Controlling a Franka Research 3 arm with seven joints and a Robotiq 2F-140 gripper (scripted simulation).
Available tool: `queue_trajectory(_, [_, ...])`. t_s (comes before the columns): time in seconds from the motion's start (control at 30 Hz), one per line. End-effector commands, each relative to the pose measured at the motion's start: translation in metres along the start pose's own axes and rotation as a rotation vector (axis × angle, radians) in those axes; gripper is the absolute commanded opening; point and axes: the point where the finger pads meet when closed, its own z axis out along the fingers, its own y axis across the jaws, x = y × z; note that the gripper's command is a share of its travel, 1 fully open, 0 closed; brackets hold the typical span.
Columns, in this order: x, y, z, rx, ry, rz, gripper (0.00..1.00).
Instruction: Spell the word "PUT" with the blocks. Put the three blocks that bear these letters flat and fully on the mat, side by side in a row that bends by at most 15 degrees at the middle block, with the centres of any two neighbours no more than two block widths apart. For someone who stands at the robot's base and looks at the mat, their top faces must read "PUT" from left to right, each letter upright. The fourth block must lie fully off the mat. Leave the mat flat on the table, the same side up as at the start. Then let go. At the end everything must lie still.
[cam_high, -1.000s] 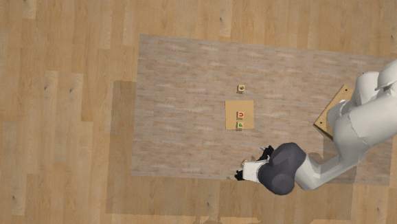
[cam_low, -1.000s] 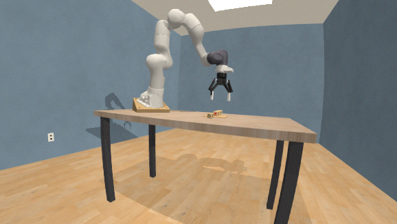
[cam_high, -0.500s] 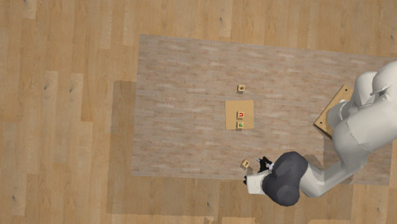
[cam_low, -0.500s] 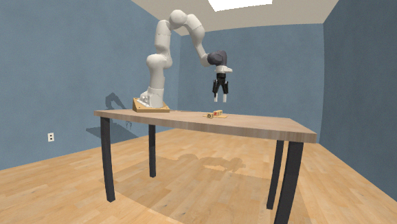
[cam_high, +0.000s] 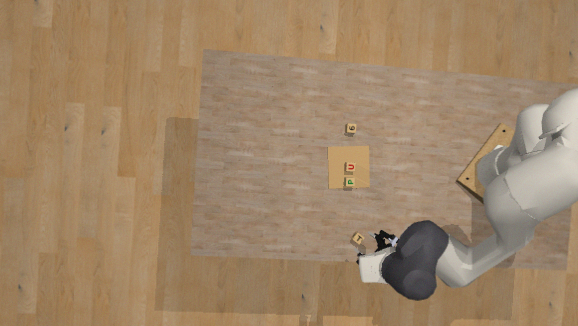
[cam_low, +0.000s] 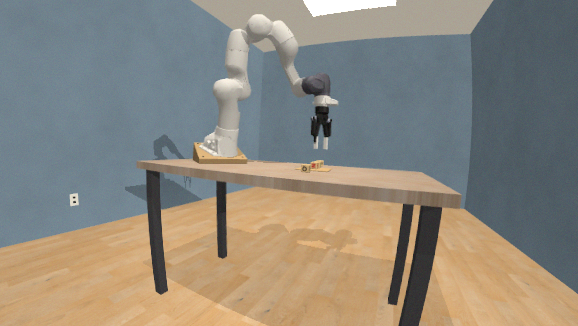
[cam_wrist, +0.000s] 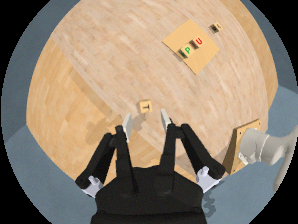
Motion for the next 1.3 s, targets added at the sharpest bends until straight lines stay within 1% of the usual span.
queue_trajectory(0.0, [0.0, 0.0, 0.0, -0.002, 0.002, -0.011, 0.4])
queue_trajectory(0.67, [0.0, 0.0, 0.002, -0.002, 0.002, -0.011, 0.4])
queue_trajectory(0.9, [0.0, 0.0, 0.006, -0.002, 0.002, -0.011, 0.4])
queue_trajectory(1.27, [0.0, -0.001, 0.02, -0.002, 0.002, -0.011, 0.4])
